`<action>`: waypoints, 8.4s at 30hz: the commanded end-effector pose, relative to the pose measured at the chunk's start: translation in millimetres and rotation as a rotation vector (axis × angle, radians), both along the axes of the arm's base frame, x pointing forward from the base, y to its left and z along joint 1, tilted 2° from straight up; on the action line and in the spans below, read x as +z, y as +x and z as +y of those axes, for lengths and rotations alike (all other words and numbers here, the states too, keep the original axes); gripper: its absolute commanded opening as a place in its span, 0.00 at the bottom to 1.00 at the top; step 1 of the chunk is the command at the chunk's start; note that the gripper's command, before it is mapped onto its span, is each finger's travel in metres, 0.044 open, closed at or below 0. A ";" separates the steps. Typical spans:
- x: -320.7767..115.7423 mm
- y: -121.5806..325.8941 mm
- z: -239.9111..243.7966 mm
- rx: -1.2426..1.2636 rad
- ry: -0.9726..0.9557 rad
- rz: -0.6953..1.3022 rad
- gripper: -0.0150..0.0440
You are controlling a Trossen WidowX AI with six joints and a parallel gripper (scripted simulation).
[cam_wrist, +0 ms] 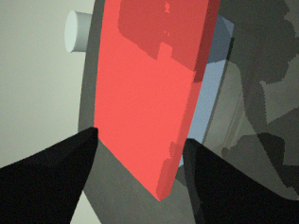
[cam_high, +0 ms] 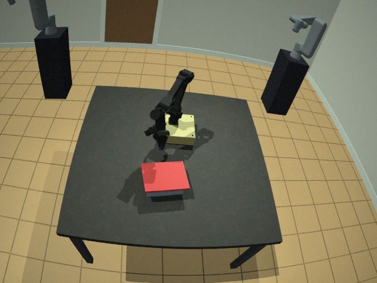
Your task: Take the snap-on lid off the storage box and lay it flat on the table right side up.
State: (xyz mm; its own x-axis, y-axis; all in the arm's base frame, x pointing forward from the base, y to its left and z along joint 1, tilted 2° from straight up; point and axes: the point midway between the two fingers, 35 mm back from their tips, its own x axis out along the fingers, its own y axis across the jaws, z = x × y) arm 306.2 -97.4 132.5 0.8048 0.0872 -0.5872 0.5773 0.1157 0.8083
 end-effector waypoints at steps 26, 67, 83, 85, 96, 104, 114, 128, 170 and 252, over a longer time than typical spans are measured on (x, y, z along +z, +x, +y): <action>-55.5 21.1 4.8 -0.001 0.021 0.024 0.65; -80.7 51.2 11.2 -0.001 0.023 0.020 0.35; -78.8 50.0 12.1 0.004 0.022 0.022 0.25; -78.4 49.9 12.1 0.004 0.022 0.022 0.25; -76.2 48.9 12.3 0.004 0.022 0.022 0.25; -74.6 48.5 12.5 0.004 0.022 0.022 0.25; -72.6 48.1 12.6 0.004 0.022 0.022 0.25; -69.8 47.8 12.7 0.004 0.022 0.022 0.25; -66.4 49.1 12.8 0.003 0.022 0.021 0.25; -58.8 54.0 13.6 -0.001 0.023 0.019 0.25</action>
State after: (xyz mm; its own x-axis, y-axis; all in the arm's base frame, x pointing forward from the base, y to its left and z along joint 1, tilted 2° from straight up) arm 360.0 -83.9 68.3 0.7914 0.1012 -0.6028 0.5948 0.0998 0.7976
